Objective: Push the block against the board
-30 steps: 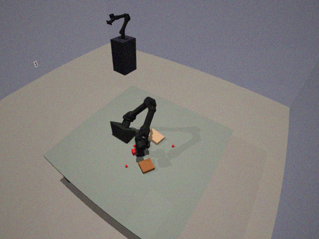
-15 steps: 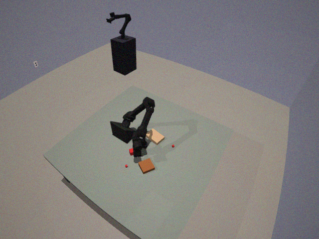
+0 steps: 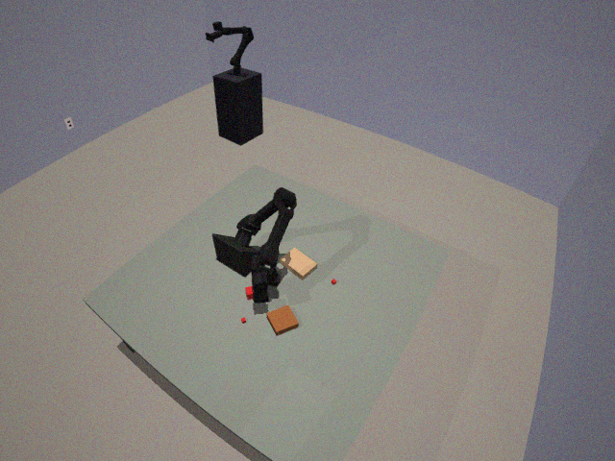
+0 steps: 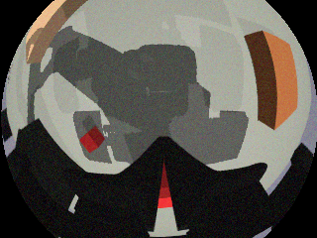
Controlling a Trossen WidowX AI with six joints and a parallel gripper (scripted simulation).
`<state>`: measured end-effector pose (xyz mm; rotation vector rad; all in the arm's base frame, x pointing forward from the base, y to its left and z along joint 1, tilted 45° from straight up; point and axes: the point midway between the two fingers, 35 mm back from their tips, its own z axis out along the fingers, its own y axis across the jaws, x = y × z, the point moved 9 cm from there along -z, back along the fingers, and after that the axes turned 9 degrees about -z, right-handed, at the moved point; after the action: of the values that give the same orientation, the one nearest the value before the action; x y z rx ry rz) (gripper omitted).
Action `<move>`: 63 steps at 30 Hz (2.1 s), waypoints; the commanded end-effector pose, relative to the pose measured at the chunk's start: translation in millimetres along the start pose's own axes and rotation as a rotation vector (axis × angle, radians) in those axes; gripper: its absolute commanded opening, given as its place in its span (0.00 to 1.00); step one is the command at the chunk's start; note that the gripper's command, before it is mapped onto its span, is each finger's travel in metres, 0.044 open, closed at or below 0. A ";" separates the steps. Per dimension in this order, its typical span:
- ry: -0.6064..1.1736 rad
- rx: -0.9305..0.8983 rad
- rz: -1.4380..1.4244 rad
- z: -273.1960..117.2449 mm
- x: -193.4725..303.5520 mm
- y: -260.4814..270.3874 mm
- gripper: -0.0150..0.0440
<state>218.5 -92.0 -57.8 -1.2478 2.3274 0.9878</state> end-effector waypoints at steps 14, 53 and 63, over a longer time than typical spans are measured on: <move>0.005 0.001 -0.002 -0.1 1.7 0.3 0.25; 0.005 0.002 -0.002 -0.4 -14.4 -3.2 0.25; 0.004 0.002 -0.002 -0.2 -30.5 -5.5 0.25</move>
<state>235.7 -79.0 -46.5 -1.2575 2.3322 0.9830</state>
